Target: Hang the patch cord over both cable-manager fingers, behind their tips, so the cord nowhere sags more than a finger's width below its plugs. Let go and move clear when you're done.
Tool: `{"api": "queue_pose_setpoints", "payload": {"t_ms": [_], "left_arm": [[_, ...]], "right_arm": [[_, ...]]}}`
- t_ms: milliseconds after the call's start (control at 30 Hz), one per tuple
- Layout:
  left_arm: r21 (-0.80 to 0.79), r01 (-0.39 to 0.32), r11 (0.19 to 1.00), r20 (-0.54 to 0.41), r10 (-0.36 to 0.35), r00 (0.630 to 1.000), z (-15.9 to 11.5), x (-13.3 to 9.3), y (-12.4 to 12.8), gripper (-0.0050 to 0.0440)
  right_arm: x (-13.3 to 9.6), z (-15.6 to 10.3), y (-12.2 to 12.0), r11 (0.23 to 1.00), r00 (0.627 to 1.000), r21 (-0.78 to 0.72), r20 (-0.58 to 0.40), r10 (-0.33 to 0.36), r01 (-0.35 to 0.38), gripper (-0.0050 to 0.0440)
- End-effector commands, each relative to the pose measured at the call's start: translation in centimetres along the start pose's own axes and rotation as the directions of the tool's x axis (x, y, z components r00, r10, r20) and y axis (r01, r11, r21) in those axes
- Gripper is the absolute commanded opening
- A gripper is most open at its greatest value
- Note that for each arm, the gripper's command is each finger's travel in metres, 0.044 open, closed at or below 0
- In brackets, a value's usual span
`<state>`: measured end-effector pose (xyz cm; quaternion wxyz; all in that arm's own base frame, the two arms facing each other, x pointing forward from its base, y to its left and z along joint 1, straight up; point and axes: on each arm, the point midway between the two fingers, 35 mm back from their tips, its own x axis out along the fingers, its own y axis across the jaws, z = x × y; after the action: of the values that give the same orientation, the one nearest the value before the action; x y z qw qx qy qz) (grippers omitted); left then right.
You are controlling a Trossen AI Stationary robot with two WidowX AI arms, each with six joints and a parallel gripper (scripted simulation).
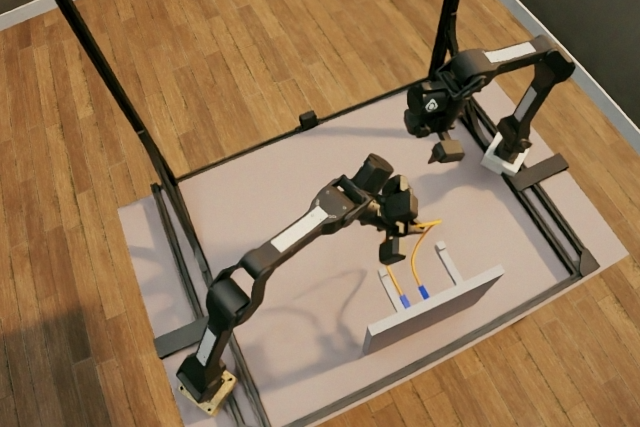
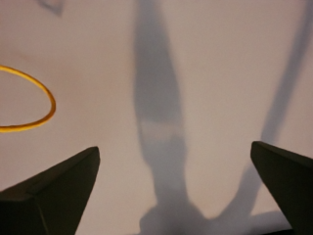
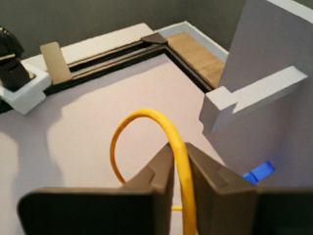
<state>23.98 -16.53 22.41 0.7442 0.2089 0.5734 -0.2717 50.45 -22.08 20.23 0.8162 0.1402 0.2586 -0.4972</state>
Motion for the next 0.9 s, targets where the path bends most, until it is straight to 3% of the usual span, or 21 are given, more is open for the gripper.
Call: {"api": "queue_pose_setpoints", "payload": {"t_ms": [0, 867], "left_arm": [[-0.001, -0.003, 1.0, 0.022, 0.003, 1.0, 0.0, -0.68, -0.04, 0.044], [-0.001, -0.003, 1.0, 0.022, 0.003, 1.0, 0.0, -0.68, -0.04, 0.044]], "right_arm": [[-1.86, 2.63, -0.39, 0.998, 0.999, 0.05, 0.041, 0.025, -0.027, 0.0025], [-2.05, 3.13, -1.01, 0.997, 0.999, 0.072, 0.03, 0.021, -0.023, 0.0025]]}}
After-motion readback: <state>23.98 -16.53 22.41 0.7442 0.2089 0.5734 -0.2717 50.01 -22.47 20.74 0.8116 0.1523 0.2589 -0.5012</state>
